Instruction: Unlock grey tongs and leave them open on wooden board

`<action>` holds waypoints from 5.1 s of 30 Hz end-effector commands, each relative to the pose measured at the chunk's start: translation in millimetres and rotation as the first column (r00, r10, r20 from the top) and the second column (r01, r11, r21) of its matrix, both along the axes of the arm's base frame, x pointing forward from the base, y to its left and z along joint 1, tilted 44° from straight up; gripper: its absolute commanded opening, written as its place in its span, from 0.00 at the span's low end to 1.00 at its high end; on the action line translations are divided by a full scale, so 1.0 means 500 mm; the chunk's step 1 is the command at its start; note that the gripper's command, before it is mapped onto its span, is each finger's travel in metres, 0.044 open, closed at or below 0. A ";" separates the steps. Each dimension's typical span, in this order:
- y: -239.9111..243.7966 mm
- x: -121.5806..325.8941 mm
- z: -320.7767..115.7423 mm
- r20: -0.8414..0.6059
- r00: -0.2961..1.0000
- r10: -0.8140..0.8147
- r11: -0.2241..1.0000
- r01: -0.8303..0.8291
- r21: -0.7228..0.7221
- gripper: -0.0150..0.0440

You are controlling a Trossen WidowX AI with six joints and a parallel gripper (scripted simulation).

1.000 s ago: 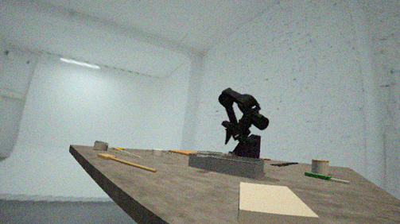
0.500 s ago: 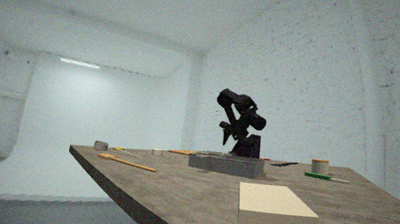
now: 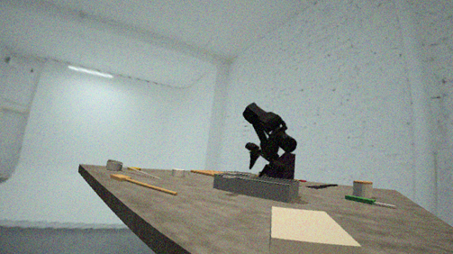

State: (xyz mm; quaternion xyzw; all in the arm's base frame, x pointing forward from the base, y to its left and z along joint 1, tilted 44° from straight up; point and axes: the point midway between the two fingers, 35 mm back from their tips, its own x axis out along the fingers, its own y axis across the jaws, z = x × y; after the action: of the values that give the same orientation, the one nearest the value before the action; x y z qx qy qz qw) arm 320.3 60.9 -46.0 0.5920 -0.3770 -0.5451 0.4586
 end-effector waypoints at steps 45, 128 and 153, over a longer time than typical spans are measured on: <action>-0.088 0.008 -0.024 0.048 0.998 -0.026 1.000 0.026 0.002 0.20; -0.013 -0.006 0.127 0.386 0.779 -0.493 0.775 0.192 0.602 0.00; -0.064 0.009 0.202 0.578 0.035 -0.815 0.571 0.216 0.792 0.00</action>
State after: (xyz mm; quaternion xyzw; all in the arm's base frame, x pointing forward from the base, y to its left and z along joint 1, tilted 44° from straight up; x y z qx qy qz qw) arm 321.6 31.0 46.0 0.6999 -0.5872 -0.3389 -0.2247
